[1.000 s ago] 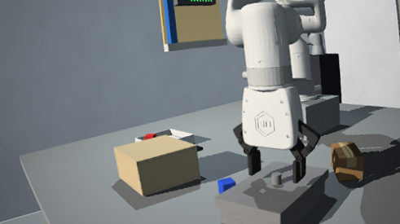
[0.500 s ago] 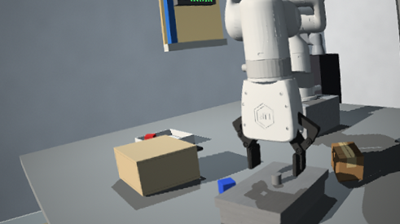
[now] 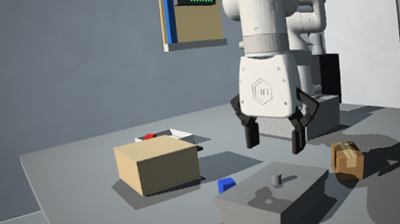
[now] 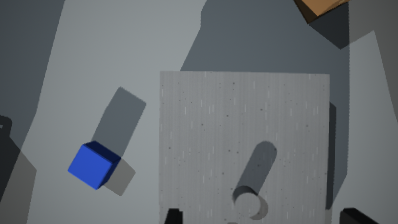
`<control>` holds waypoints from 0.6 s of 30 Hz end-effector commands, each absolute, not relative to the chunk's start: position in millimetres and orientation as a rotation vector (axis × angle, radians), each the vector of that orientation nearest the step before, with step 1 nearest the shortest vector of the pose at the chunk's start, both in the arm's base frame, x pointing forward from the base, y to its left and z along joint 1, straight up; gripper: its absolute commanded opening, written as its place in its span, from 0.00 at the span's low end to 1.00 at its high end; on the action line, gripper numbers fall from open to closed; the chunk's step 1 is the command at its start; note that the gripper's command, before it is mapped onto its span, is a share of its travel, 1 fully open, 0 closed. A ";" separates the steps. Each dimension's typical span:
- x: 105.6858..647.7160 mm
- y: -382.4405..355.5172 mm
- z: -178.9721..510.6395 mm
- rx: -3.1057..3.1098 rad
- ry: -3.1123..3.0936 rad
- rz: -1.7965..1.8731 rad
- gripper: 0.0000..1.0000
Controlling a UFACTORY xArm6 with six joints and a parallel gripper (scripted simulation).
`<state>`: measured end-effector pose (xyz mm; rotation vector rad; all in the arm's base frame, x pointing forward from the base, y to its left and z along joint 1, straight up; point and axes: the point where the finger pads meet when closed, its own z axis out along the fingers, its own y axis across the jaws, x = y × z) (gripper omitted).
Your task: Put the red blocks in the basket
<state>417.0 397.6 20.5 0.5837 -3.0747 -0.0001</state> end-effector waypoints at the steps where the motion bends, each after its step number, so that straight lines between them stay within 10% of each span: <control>1: 418.2 398.6 34.8 0.584 -3.078 -0.004 1.00; 18: 418.5 398.5 74.9 0.584 -3.078 -0.004 1.00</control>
